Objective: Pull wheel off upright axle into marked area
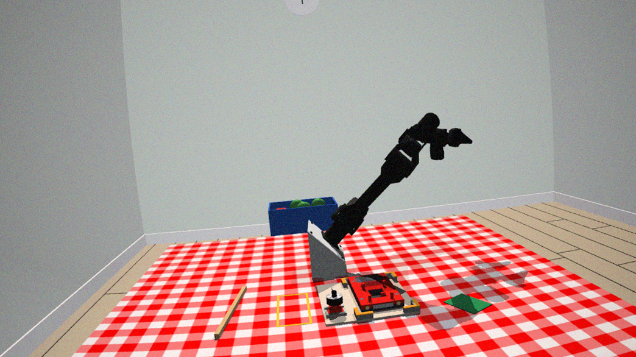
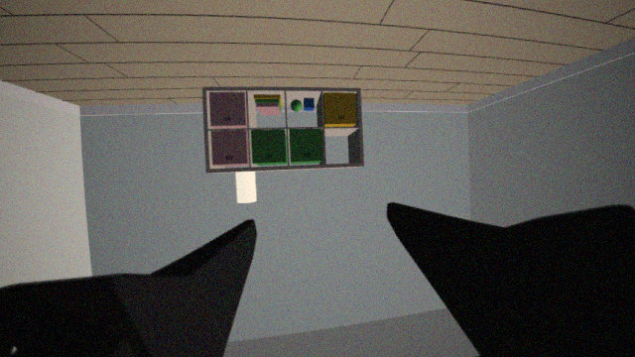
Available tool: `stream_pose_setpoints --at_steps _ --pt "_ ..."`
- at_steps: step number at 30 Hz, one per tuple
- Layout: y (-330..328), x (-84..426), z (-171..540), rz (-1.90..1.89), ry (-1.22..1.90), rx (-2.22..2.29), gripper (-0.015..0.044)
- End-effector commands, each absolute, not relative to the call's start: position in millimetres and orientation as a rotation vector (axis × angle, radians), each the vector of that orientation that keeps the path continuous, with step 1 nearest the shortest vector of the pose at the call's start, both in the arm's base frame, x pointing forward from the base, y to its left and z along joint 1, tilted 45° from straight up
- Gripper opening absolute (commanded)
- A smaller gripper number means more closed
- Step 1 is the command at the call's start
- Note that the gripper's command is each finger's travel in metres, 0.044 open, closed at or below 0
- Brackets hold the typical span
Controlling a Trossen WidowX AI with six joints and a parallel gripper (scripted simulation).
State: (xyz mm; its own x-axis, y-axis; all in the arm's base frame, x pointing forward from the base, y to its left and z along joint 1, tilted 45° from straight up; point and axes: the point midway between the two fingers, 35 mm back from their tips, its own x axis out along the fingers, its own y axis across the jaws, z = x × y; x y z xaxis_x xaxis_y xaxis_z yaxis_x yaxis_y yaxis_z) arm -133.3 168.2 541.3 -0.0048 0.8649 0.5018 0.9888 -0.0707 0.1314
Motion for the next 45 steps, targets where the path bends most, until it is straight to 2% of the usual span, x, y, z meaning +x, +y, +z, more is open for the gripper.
stream_pose_setpoints --at_steps 1,4,26,45 --pt "168 -133 541 -0.685 -1.94 -2.014 0.0374" --pt "173 -134 541 -0.741 -1.928 -2.048 0.03" --pt "278 -106 522 -1.73 -1.659 -2.649 0.03" --pt "369 -5 471 -2.52 -1.473 -3.071 0.03"
